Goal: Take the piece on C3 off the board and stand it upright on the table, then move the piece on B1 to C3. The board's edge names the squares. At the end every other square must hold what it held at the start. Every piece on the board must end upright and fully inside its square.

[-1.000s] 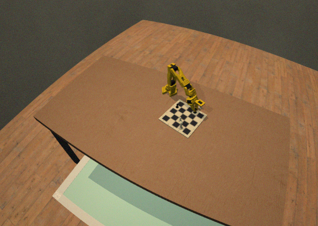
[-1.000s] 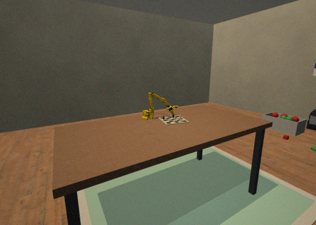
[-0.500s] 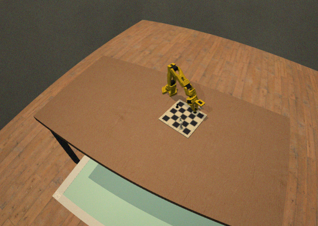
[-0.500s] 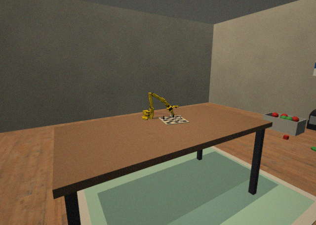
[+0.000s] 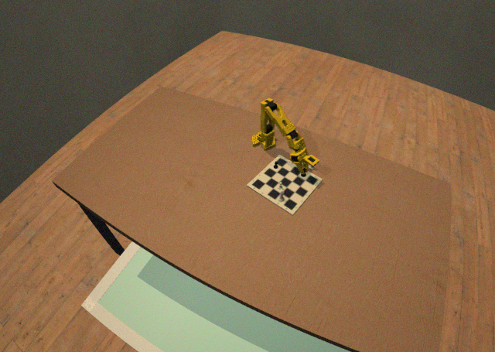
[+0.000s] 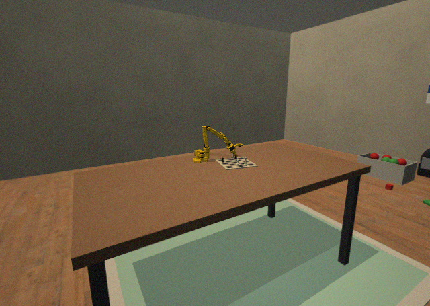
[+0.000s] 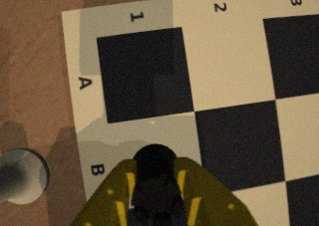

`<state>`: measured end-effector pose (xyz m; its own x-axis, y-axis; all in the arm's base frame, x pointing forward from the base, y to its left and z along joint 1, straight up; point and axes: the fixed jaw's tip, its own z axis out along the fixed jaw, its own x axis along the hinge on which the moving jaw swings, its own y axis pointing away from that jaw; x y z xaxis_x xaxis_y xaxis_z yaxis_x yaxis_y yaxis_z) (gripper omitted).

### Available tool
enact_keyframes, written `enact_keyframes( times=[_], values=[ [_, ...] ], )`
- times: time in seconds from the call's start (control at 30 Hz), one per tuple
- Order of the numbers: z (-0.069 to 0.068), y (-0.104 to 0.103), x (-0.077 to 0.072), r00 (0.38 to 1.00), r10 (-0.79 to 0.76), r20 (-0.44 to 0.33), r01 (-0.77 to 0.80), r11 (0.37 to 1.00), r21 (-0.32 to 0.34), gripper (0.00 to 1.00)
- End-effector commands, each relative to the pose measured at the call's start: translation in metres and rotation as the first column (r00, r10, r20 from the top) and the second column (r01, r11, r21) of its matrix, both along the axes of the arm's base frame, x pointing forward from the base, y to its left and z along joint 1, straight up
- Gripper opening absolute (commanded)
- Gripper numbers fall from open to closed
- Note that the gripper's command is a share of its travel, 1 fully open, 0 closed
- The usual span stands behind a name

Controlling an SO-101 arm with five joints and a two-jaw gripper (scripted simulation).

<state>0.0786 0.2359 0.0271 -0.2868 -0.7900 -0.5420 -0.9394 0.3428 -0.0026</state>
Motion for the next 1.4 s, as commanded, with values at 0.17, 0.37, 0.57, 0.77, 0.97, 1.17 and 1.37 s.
enact_keyframes(
  times=[0.17,0.37,0.57,0.77,0.97,1.17,1.37],
  values=[
    [-0.001,-0.005,0.001,1.000,-0.013,-0.009,0.013,1.000,-0.022,0.00],
    [0.009,-0.006,0.003,1.000,-0.014,-0.006,0.014,1.000,-0.023,0.00],
    [0.019,-0.006,0.002,1.000,-0.014,-0.006,0.014,1.000,-0.023,0.00],
    [0.036,-0.006,0.002,1.000,-0.014,-0.006,0.014,1.000,-0.022,0.00],
    [0.051,-0.007,0.002,1.000,-0.014,-0.006,0.014,1.000,-0.022,0.00],
    [0.059,-0.007,0.002,1.000,-0.014,-0.006,0.014,1.000,-0.022,0.00],
    [0.065,-0.007,0.002,1.000,-0.014,-0.006,0.014,1.000,-0.022,0.00]
  ],
)
